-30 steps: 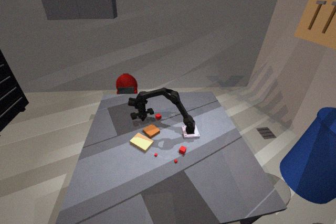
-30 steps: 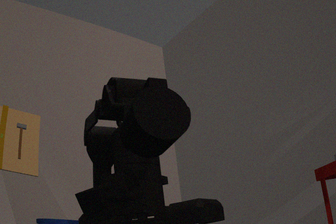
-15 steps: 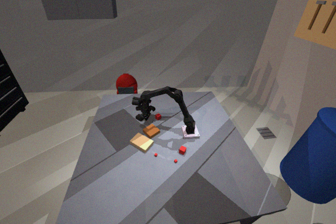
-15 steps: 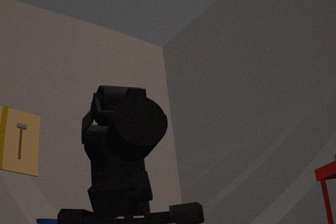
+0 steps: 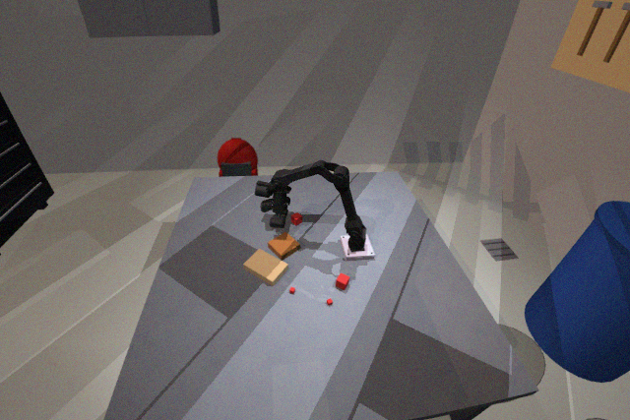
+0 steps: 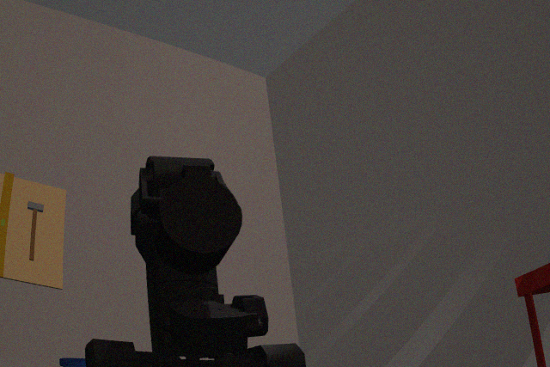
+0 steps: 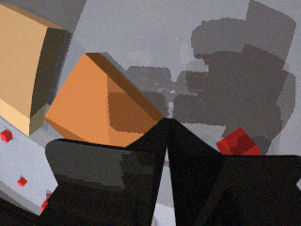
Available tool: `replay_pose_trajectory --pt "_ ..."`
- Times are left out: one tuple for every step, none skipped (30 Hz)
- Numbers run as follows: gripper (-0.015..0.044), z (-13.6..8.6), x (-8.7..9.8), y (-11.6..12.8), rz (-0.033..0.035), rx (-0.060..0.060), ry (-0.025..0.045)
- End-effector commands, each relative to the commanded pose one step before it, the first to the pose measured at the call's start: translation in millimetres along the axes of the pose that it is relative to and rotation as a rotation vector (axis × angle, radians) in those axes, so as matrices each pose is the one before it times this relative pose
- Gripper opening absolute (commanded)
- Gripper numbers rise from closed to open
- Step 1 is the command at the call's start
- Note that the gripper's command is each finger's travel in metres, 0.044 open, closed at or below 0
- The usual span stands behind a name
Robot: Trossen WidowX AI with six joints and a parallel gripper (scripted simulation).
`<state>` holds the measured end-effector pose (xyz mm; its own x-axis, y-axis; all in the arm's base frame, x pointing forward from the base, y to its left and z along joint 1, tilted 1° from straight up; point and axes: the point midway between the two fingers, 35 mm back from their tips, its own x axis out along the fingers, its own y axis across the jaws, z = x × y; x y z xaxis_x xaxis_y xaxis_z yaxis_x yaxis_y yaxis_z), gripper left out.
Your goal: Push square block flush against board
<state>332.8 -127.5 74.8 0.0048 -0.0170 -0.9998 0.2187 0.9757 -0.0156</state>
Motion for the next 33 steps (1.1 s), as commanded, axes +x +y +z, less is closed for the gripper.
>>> replay_pose_trajectory --pt "0.0 -7.6 0.54 -1.32 -0.0003 -0.1177 0.00037" --pt "0.0 -2.13 0.14 -0.1 -0.00001 -0.0349 0.00017" --pt "0.0 -2.14 0.16 -0.01 0.0 -0.0349 0.00017" --pt "0.0 -2.14 0.17 0.07 0.0 -0.0349 0.00017" --pt "0.0 -2.14 0.18 0.16 0.00001 -0.0349 0.00017" --pt "0.0 -2.14 0.19 0.24 0.00002 -0.0349 0.00017" --pt "0.0 -2.14 0.21 0.33 0.00003 -0.0349 0.00017" --pt "0.0 -2.13 0.22 0.41 0.00003 -0.0349 0.00017" --pt "0.0 -2.11 0.23 0.5 0.00004 -0.0349 0.00017" --pt "0.0 -2.1 0.25 0.58 0.00005 -0.0349 0.00017" --pt "0.0 -2.08 0.26 0.66 0.00005 -0.0349 0.00017" --pt "0.0 -2.05 0.27 0.75 0.00006 -0.0349 0.00017" --pt "0.0 -2.02 0.29 0.83 0.00007 -0.0349 0.00016" --pt "0.0 -1.99 0.3 0.91 0.00007 -0.0349 0.00016" --pt "0.0 -1.96 0.31 0.99 0.00008 -0.0349 0.00016" --pt "0.0 -1.92 0.33 1.06 0.00009 -0.0349 0.00016" --pt "0.0 -1.88 0.34 1.14 0.00009 -0.0349 0.00015" --pt "0.0 -1.84 0.35 1.22 0.0001 -0.0349 0.00015" --pt "0.0 -1.8 0.36 1.29 0.0001 -0.0349 0.00015" --pt "0.0 -1.45 0.31 1.13 0.00009 -0.0291 0.00012" --pt "0.0 -0.85 0.19 0.71 0.00006 -0.0174 0.00007" --pt "0.0 -0.28 0.06 0.24 0.00002 -0.0058 0.00002" --pt "0.0 0.0 0.0 0.0 0.0 0.0 0.0" --pt "0.0 0.0 0.0 0.0 0.0 0.0 0.0" --pt "0.0 0.08 3.13 -0.2 -0.00001 -0.0021 0.0" --pt "0.0 0.12 9.36 -0.42 -0.00001 -0.0062 0.00002" --pt "0.0 -0.21 15.45 -0.09 0.00003 -0.0103 0.00006" --pt "0.0 -0.7 15.22 0.66 0.0001 -0.0103 0.0001" --pt "0.0 -0.64 9.0 0.76 0.00009 -0.0062 0.00008" --pt "0.0 -0.25 2.98 0.31 0.00004 -0.0021 0.00003" --pt "0.0 0.0 0.0 0.0 0.0 0.0 0.0" --pt "0.0 0.0 0.0 0.0 0.0 0.0 0.0" --pt "0.0 0.21 -0.01 -0.03 0.0 0.0 -0.00002"
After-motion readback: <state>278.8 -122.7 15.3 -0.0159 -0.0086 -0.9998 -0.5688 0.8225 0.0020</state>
